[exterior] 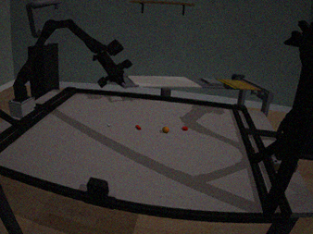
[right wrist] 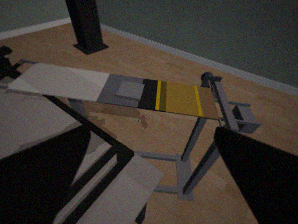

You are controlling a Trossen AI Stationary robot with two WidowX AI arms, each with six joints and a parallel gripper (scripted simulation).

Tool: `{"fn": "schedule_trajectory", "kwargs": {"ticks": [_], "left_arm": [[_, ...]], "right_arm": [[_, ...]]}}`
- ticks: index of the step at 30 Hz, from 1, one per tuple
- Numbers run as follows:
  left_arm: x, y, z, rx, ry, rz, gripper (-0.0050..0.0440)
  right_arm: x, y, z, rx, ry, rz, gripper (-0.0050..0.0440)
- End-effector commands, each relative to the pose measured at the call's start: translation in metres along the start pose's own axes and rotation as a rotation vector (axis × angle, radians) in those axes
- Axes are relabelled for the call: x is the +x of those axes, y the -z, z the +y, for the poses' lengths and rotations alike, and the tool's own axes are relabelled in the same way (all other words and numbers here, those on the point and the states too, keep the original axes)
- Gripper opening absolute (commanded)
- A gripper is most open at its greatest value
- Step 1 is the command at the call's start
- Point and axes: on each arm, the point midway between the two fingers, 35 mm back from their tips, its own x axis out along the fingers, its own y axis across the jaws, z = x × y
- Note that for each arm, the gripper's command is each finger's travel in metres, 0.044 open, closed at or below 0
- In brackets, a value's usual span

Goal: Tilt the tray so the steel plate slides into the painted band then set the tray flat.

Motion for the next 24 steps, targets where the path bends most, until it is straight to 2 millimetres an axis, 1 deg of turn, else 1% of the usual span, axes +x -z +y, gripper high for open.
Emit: {"fn": "schedule_trajectory", "kwargs": {"ticks": [1, 10, 24], "left_arm": [[-0.0154, 0.0007, 0.0124, 0.000, -0.027, 0.003, 0.0000], [-0.0196, 0.0007, 0.0160, 0.000, -0.031, 0.003, 0.0000], [-0.0196, 0.0007, 0.0160, 0.000, -0.034, 0.003, 0.0000]], "right_arm": [[0.0000, -0.0002, 0.0003, -0.003, -0.002, -0.002, 0.0440], [0.0000, -0.0002, 0.0003, -0.003, -0.002, -0.002, 0.0440], [0.0000, -0.0002, 0.0003, -0.003, -0.002, -0.002, 0.0440]]}}
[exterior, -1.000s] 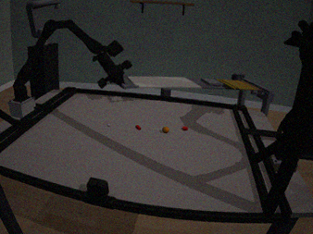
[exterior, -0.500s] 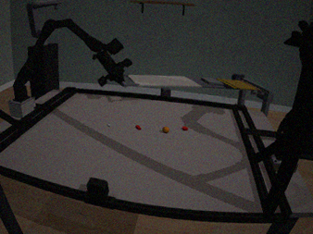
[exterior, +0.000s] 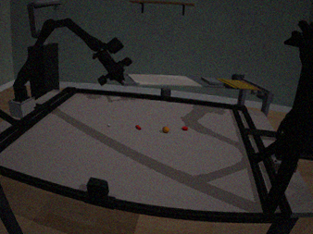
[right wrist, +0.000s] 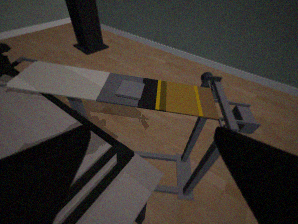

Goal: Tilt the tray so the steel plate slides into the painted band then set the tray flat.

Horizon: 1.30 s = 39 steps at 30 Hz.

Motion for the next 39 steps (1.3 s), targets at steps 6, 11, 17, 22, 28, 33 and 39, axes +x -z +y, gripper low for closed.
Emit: {"fn": "schedule_trajectory", "kwargs": {"ticks": [6, 11, 17, 22, 28, 33, 39], "left_arm": [[-0.014, 0.001, 0.012, 0.000, -0.027, 0.002, 0.0000], [-0.017, 0.001, 0.015, 0.000, -0.029, 0.002, 0.0000], [-0.020, 0.001, 0.017, 0.000, -0.032, 0.002, 0.0000], [-0.020, 0.001, 0.017, 0.000, -0.034, 0.002, 0.0000], [-0.018, 0.001, 0.015, 0.000, -0.036, 0.002, 0.0000], [-0.010, 0.001, 0.008, 0.000, -0.026, 0.002, 0.0000], [0.049, 0.001, -0.039, -0.001, 0.001, 0.002, 0.0000]], "right_arm": [[0.000, 0.000, 0.000, -0.003, -0.002, -0.002, 0.0440], [0.000, 0.000, 0.000, -0.003, -0.002, -0.002, 0.0440], [0.000, 0.000, 0.000, -0.003, -0.002, -0.002, 0.0440], [0.000, 0.000, 0.000, -0.003, -0.002, -0.002, 0.0440], [0.000, 0.000, 0.000, -0.003, -0.002, -0.002, 0.0440], [0.000, 0.000, 0.000, -0.003, -0.002, -0.002, 0.0440], [0.000, 0.000, 0.000, -0.003, -0.002, -0.002, 0.0440]]}}
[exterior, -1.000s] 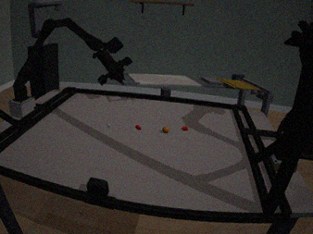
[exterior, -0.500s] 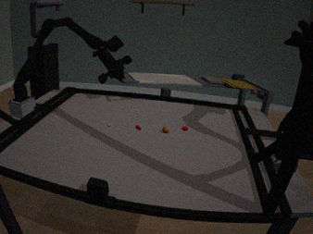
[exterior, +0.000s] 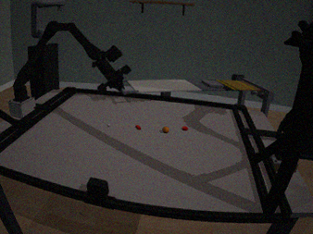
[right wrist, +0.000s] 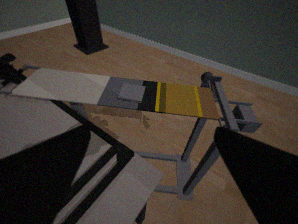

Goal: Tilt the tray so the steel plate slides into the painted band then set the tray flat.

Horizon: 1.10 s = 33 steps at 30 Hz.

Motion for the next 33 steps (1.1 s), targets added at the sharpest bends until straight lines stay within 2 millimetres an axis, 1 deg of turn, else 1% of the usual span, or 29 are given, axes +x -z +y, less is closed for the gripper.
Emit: {"fn": "schedule_trajectory", "kwargs": {"ticks": [1, 7, 9, 16, 33], "left_arm": [[0.017, 0.001, -0.014, 0.000, 0.018, 0.002, 0.0000], [0.006, 0.001, -0.005, 0.000, 0.021, 0.002, 0.0000], [0.006, 0.001, -0.005, 0.000, 0.021, 0.002, 0.0000], [-0.008, 0.001, 0.006, 0.000, 0.018, 0.002, 0.0000], [-0.017, 0.001, 0.013, 0.000, 0.011, 0.002, 0.0000]], "right_arm": [[0.000, 0.000, 0.000, -0.002, -0.002, -0.002, 0.0440], [0.000, 0.000, 0.000, -0.002, -0.002, -0.002, 0.0440], [0.000, 0.000, 0.000, -0.002, -0.002, -0.002, 0.0440], [0.000, 0.000, 0.000, -0.002, -0.002, -0.002, 0.0440], [0.000, 0.000, 0.000, -0.002, -0.002, -0.002, 0.0440]]}}
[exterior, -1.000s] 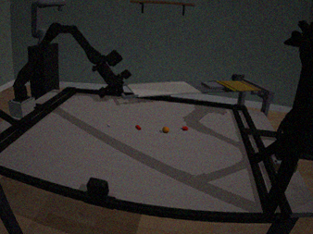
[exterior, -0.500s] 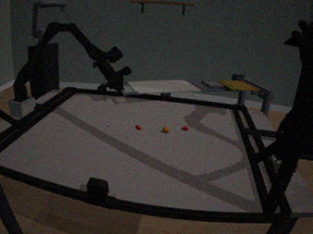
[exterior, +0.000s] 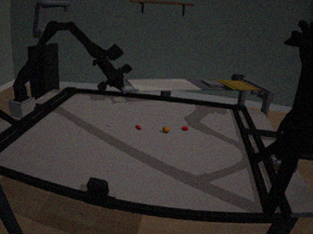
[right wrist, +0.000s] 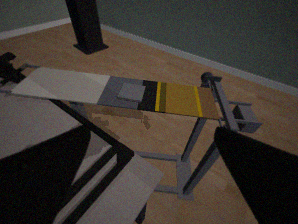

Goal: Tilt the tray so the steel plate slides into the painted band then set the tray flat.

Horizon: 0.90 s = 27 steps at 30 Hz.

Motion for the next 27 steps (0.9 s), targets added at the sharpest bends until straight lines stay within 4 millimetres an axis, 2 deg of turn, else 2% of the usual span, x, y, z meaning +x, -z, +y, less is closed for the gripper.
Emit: {"fn": "schedule_trajectory", "kwargs": {"ticks": [1, 27], "left_arm": [[-0.013, 0.001, 0.010, 0.000, -0.017, 0.004, 0.0000], [-0.027, 0.001, 0.021, 0.000, -0.026, 0.004, 0.0000]], "right_arm": [[0.000, 0.000, 0.000, -0.002, -0.002, -0.002, 0.0440], [0.000, 0.000, 0.000, -0.002, -0.002, -0.002, 0.0440]]}}
